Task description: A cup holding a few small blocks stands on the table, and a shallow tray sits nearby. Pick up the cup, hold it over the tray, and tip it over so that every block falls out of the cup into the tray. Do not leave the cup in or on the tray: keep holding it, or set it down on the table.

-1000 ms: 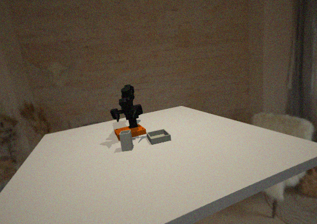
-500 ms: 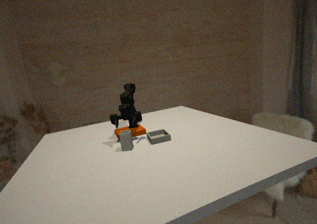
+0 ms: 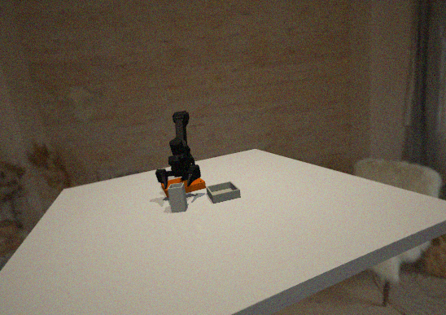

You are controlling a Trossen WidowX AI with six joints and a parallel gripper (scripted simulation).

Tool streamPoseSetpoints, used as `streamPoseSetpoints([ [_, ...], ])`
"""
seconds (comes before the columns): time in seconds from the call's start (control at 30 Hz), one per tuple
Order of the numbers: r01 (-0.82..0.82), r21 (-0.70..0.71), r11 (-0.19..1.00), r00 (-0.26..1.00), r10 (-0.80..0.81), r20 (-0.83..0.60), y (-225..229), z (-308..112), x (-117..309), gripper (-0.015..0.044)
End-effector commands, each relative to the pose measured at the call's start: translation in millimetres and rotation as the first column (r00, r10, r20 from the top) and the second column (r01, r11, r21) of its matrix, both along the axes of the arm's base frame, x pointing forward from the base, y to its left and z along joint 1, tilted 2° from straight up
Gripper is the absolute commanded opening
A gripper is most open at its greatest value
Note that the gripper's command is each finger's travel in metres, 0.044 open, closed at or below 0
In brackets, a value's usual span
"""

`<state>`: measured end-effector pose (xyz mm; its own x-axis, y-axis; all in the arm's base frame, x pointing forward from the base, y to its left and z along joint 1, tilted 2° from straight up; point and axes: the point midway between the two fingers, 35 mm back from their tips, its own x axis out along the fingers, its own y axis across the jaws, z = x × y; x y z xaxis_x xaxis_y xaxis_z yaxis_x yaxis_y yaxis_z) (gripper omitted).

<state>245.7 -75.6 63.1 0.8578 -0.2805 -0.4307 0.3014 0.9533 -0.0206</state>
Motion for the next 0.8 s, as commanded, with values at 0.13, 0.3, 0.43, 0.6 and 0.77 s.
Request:
streamPoseSetpoints([
  [0.13, -0.004, -0.003, 1.0, 1.0, 0.004, 0.004, -2.9, -5.9, 9.4, 0.044],
  [0.3, -0.004, -0.003, 1.0, 1.0, 0.004, 0.006, -5.2, -9.9, 15.9, 0.044],
  [0.43, -0.004, -0.003, 1.0, 1.0, 0.004, 0.007, -7.0, -13.1, 21.0, 0.044],
  [0.6, -0.004, -0.004, 1.0, 1.0, 0.004, 0.007, -9.1, -17.2, 27.3, 0.044],
  [0.77, -0.004, -0.004, 1.0, 1.0, 0.004, 0.008, -11.2, -21.0, 33.7, 0.044],
])
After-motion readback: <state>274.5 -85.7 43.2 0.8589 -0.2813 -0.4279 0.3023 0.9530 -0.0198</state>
